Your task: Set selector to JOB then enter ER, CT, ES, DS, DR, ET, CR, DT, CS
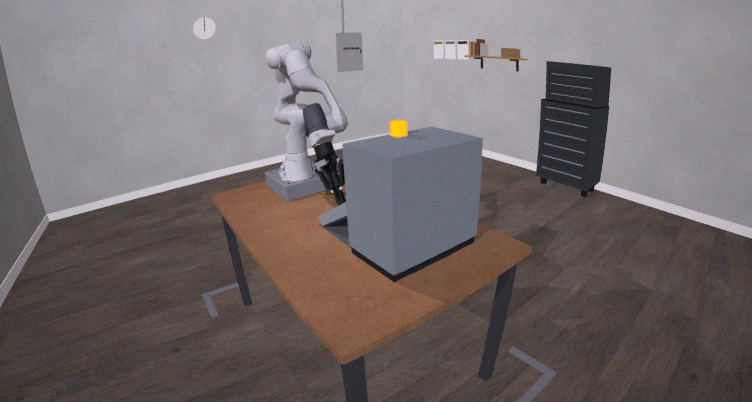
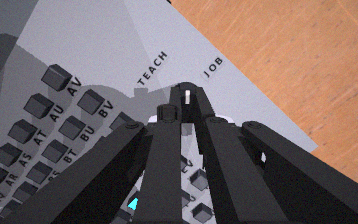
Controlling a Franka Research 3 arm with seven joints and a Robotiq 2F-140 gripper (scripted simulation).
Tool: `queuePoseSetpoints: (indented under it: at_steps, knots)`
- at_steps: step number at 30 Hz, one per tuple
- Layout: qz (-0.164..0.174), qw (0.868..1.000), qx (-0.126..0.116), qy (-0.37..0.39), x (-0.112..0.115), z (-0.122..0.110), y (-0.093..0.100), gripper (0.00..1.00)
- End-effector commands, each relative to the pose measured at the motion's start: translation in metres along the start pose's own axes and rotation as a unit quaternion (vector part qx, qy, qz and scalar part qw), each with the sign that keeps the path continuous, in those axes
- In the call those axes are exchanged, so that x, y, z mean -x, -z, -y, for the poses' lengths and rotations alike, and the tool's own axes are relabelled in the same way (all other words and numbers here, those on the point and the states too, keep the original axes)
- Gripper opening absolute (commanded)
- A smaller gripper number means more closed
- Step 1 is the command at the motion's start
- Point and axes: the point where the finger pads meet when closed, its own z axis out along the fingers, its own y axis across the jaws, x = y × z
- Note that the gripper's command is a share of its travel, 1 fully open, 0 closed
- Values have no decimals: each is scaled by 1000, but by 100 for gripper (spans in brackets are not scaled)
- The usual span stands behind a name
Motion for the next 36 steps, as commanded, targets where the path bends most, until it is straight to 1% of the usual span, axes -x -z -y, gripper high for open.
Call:
queuePoseSetpoints:
  at_steps: [1, 7, 13, 15, 23, 30, 32, 36]
  knots:
    - [0, 996, -2, -84, -2, 0, 1, 10]
    - [0, 988, -2, -155, -2, 0, 1, 10]
    - [1, 974, -2, -227, -2, 0, 1, 10]
    - [1, 974, -2, -227, -2, 0, 1, 10]
    - [1, 951, -2, -310, -2, 0, 1, 10]
    - [1, 936, -2, -352, -2, 0, 1, 10]
    - [1, 936, -2, -352, -2, 0, 1, 10]
    - [1, 932, -2, -363, -2, 0, 1, 10]
